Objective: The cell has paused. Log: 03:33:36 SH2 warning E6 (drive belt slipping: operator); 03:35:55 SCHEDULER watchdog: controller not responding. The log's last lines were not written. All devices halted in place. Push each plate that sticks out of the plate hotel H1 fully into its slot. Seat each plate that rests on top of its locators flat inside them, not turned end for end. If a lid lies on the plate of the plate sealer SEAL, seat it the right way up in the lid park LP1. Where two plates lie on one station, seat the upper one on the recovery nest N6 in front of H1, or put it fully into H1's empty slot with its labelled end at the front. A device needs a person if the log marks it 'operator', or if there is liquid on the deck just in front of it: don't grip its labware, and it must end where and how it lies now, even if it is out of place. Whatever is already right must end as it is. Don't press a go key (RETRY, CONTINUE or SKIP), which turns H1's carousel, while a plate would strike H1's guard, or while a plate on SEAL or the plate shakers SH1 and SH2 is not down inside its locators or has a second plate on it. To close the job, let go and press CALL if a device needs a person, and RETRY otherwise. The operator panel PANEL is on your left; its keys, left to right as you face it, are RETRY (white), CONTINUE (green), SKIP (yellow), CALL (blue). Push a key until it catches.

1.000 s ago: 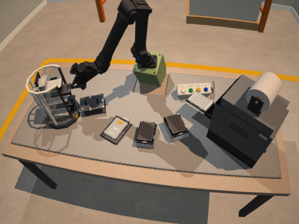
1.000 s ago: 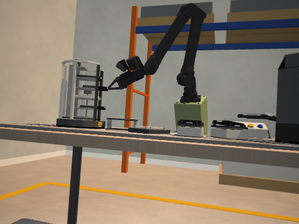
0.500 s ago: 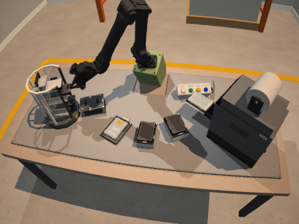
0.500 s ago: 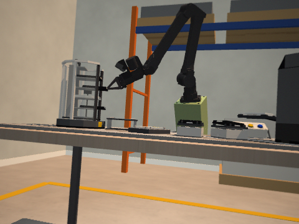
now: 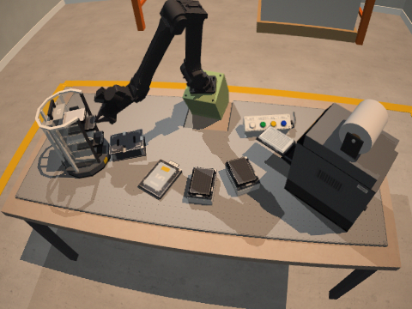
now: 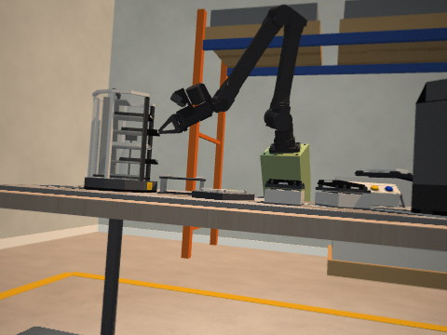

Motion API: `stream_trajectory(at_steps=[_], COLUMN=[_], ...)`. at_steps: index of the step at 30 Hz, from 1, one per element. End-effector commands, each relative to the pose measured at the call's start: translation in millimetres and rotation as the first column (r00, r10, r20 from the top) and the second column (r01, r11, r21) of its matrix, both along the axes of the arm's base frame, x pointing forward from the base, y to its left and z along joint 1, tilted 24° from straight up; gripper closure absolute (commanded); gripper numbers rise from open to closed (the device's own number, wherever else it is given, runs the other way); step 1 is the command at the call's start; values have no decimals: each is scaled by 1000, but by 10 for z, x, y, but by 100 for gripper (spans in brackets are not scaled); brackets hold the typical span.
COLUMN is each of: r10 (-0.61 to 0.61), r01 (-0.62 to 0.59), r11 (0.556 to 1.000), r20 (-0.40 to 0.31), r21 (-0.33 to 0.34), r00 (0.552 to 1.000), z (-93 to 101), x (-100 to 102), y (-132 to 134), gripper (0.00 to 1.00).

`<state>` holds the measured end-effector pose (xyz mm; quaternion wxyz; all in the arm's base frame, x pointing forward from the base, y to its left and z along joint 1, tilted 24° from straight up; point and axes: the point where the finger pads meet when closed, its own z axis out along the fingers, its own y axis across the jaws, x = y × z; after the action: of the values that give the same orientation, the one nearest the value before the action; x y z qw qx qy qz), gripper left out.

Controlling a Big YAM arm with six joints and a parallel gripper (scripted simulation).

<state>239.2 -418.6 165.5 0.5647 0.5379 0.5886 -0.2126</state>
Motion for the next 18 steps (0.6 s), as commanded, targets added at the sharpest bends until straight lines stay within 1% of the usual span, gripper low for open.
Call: stream_trajectory(at_steps=[1, 3, 5, 8, 13, 14, 17, 18], r10=[-6, -3, -3, -7, -2, -3, -7, -6], r01=[6, 3, 3, 7, 2, 3, 7, 6], r11=[1000, 1000, 1000, 1000, 1000, 1000, 1000, 1000], r20=[-5, -5, -10, -5, -7, -19, -6, -5], r21=[-6, -6, 3, -6, -3, 19, -4, -6], r00=[1000, 1000, 1000, 1000, 1000, 1000, 1000, 1000], z=[64, 67, 20, 72, 56, -68, 69, 80], x=[21, 37, 24, 29, 45, 0, 33, 42], y=[-148, -149, -128, -182, -174, -104, -210, -219], gripper=[100, 100, 100, 100, 100, 100, 100, 100])
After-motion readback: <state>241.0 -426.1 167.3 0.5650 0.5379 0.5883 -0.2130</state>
